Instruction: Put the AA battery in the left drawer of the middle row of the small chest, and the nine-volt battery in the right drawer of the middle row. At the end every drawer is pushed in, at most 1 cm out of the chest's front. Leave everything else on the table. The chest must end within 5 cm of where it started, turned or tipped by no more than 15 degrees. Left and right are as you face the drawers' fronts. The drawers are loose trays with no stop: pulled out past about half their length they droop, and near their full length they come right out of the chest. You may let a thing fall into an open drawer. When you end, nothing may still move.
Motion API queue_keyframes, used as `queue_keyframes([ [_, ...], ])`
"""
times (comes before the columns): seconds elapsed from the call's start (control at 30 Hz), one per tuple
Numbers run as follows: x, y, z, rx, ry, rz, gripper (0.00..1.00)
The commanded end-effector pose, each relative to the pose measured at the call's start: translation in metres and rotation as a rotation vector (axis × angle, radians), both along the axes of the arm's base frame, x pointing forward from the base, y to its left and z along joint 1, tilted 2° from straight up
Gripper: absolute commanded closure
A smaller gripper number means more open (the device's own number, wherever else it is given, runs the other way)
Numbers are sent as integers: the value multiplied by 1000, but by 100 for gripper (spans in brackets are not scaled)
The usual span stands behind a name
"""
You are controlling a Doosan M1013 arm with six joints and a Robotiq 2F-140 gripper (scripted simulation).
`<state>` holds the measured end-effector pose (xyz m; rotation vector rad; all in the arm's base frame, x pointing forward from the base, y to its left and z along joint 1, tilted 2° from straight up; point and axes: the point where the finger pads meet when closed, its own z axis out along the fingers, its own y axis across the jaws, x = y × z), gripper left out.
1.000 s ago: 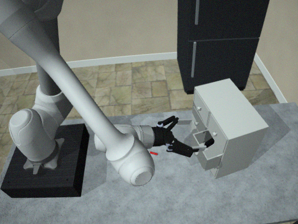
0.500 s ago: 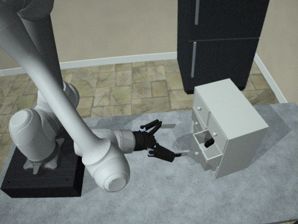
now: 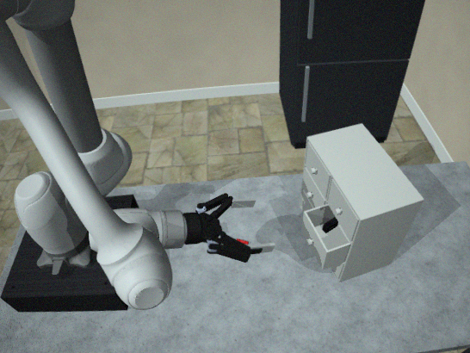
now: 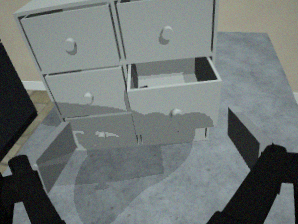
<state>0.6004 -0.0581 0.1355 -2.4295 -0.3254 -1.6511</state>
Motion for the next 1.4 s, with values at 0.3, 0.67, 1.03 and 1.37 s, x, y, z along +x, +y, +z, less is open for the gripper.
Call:
queue_keyframes([
  [0.3,-15,-4,1,0,0,0,0],
  [0.67,-15,-4,2,-2,8,1,0],
  [1.03,-15,-4,4,-22,76,4,0],
  [1.37,-15,-4,9,-65,224,8,0],
])
